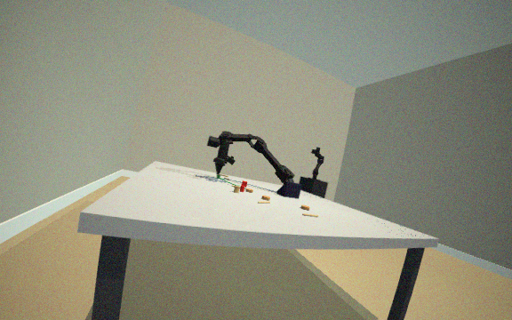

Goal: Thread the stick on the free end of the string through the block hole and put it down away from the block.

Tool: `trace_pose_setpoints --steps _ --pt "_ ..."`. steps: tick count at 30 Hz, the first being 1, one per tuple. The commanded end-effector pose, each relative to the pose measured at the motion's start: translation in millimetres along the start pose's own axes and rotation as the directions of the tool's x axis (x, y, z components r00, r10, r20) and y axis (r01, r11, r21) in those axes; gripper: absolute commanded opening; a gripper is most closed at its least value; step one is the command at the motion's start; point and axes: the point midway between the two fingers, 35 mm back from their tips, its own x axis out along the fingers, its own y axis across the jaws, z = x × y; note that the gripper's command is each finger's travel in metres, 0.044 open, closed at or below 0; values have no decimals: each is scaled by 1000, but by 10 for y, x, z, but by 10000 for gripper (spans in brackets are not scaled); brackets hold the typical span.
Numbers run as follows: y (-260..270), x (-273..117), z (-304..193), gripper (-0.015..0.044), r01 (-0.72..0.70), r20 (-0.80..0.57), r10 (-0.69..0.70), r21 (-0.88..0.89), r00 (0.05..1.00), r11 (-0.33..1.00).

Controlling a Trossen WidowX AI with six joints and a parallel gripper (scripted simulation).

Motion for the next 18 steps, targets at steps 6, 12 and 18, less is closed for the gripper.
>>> trace_pose_setpoints --steps 6,12,18 --pt "114 72 45 0 -5 0 5 2 1000 1000" --pt "164 121 76 0 -6 0 6 2 1000 1000" --pt "214 170 110 0 -6 1 6 1 1000 1000"
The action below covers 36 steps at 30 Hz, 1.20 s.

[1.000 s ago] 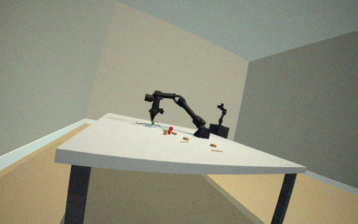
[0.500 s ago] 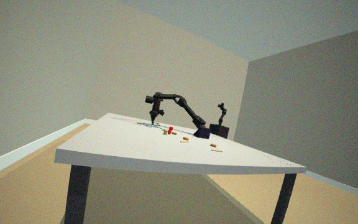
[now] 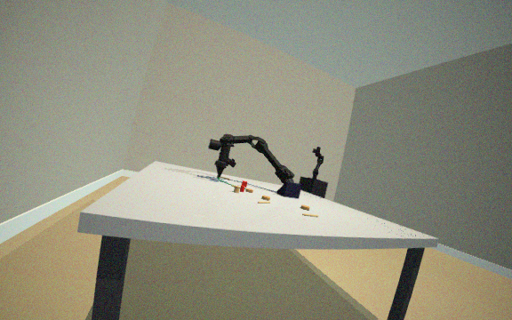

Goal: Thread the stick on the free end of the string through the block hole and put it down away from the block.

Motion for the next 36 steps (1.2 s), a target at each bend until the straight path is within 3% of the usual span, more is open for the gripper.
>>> trace_pose_setpoints --steps 1,36 --pt "65 31 31 0 -2 1 2 2 1000 1000" --pt "144 109 277 0 -4 4 4 2 1000 1000"
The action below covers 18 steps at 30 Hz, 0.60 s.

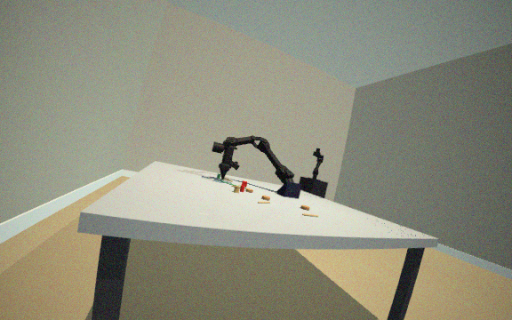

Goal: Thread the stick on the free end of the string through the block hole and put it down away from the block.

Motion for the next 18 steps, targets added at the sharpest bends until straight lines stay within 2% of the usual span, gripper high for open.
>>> trace_pose_setpoints --steps 1,18 --pt "7 -8 61 0 1 0 -1 4 1000 1000" --pt "3 -8 271 0 1 0 -1 3 1000 1000"
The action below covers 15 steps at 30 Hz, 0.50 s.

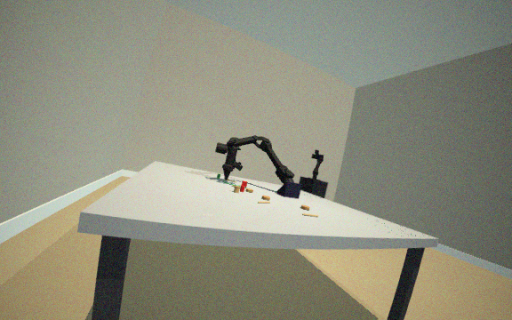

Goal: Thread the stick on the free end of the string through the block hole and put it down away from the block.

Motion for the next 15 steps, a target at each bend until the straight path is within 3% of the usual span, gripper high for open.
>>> trace_pose_setpoints --steps 1,15 --pt "10 -7 63 0 0 -2 0 5 1000 1000" --pt "8 0 238 0 0 -1 0 4 1000 1000"
